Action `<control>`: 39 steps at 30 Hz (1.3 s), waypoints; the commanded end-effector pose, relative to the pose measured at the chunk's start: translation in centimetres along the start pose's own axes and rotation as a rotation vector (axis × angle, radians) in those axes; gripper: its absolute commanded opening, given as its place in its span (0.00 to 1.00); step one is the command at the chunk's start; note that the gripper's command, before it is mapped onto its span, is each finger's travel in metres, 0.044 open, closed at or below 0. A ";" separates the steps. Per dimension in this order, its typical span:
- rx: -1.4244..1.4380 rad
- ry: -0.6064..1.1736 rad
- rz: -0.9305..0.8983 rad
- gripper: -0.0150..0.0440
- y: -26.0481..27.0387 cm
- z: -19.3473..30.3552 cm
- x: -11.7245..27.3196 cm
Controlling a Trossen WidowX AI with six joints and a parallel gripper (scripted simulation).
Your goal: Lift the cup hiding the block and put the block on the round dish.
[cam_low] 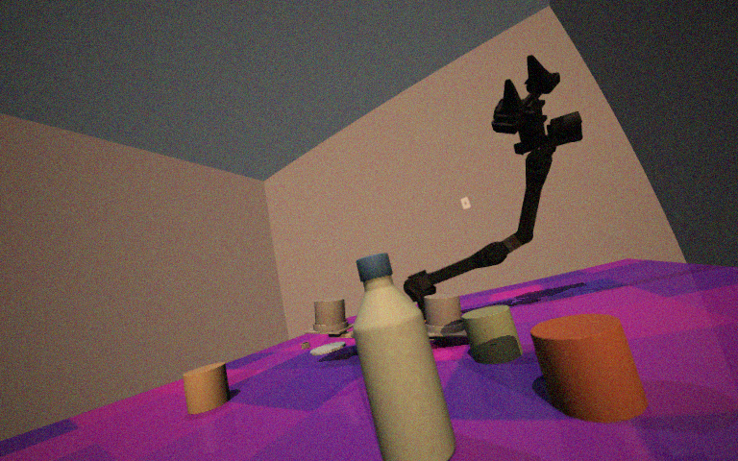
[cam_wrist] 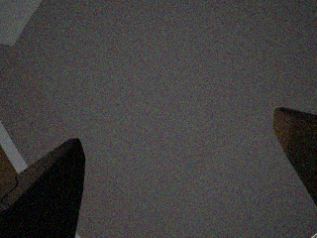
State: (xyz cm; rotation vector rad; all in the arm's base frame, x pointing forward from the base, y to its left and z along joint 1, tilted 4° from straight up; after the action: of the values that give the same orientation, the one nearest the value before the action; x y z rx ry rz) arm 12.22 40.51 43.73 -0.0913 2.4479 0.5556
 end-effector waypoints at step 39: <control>0.261 0.038 0.399 1.00 -17.1 -21.2 2.0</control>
State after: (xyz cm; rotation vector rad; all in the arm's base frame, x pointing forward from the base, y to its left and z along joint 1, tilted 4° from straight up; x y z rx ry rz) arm 2.24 18.87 51.49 0.4517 2.5275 0.3952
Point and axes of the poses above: the point midway between the two fingers, 35 mm back from their tips, its own x axis back along the fingers, its own y axis across the jaws, z = x × y, the point moved 9 cm from there along x, back along the fingers, and after that the axes turned 15 degrees about x, right-handed, at the moved point
